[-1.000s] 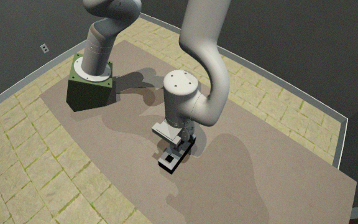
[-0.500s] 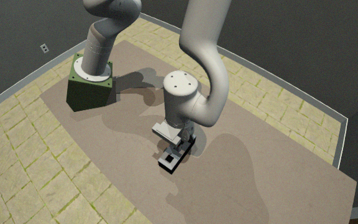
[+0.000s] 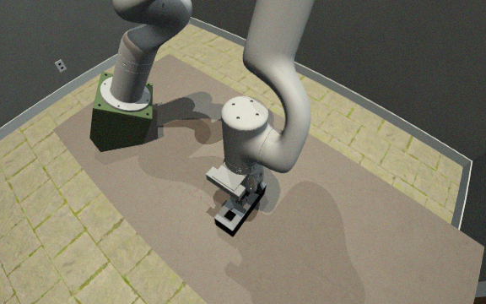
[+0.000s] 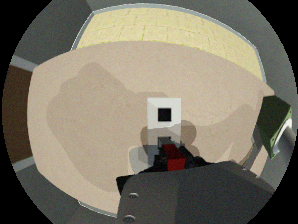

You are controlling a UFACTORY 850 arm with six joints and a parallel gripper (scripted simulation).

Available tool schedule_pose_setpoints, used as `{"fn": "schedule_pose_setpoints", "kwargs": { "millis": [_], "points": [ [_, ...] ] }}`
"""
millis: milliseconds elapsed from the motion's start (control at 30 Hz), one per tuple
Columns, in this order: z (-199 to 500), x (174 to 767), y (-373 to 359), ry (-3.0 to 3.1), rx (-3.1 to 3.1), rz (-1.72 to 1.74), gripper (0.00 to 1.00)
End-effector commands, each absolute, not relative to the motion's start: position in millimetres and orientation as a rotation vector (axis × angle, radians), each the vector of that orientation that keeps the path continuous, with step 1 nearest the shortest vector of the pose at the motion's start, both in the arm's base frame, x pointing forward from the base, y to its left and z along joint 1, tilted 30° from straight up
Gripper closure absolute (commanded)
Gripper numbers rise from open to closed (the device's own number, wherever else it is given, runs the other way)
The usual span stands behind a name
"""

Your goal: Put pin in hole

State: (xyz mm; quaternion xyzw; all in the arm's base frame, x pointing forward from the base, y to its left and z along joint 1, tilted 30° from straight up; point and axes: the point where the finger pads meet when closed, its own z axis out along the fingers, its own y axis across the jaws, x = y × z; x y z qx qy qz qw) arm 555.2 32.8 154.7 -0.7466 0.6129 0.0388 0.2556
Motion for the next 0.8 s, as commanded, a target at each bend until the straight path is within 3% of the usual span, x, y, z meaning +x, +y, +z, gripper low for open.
{"fn": "schedule_pose_setpoints", "kwargs": {
  "millis": [0,767],
  "points": [
    [155.4,556.0,32.2,1.663,-2.026,0.103,1.0],
    [152.2,557.2,34.4,1.663,-2.026,0.103,1.0]
  ]
}}
